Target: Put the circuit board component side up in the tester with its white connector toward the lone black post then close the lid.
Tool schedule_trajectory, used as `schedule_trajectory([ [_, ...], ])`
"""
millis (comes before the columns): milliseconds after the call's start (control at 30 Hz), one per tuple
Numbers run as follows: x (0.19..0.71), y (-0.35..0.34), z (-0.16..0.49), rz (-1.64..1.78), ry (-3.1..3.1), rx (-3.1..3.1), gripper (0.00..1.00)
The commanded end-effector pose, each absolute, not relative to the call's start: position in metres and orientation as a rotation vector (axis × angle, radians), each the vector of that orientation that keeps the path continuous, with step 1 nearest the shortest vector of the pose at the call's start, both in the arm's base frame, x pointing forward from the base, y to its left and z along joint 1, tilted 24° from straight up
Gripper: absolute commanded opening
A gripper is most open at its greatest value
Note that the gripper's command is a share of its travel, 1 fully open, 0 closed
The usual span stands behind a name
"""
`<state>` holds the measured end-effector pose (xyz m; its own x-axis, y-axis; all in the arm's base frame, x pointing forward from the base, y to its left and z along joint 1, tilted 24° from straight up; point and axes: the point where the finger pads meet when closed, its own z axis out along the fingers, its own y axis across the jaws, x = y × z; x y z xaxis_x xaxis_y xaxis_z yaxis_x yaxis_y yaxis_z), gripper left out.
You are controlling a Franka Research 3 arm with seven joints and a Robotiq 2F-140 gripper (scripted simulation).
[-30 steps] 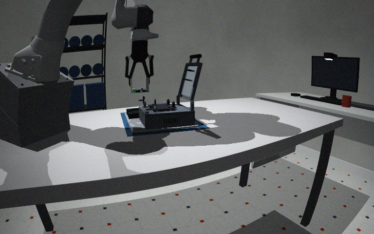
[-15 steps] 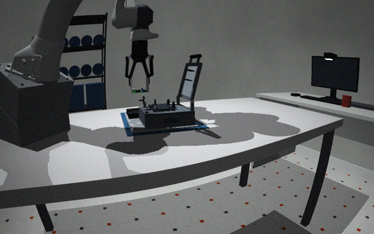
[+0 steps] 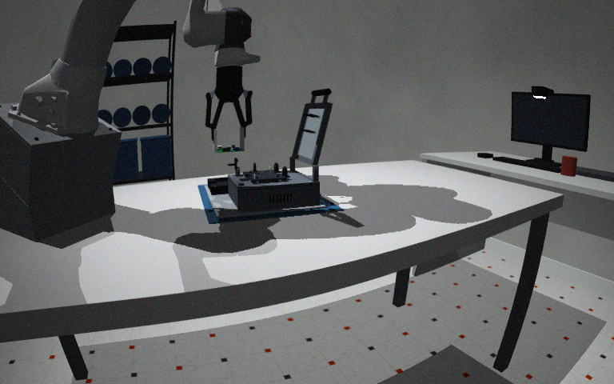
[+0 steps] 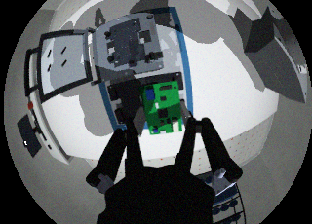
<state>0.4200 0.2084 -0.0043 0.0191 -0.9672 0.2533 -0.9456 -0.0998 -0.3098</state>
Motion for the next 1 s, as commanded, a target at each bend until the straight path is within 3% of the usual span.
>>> schedule_trajectory([
  [0,0.4198,0.2093,-0.0039,-0.624,2.069,-2.201,0.46],
  [967,0.4223,0.2022,-0.0006,-0.624,2.072,-2.198,0.46],
])
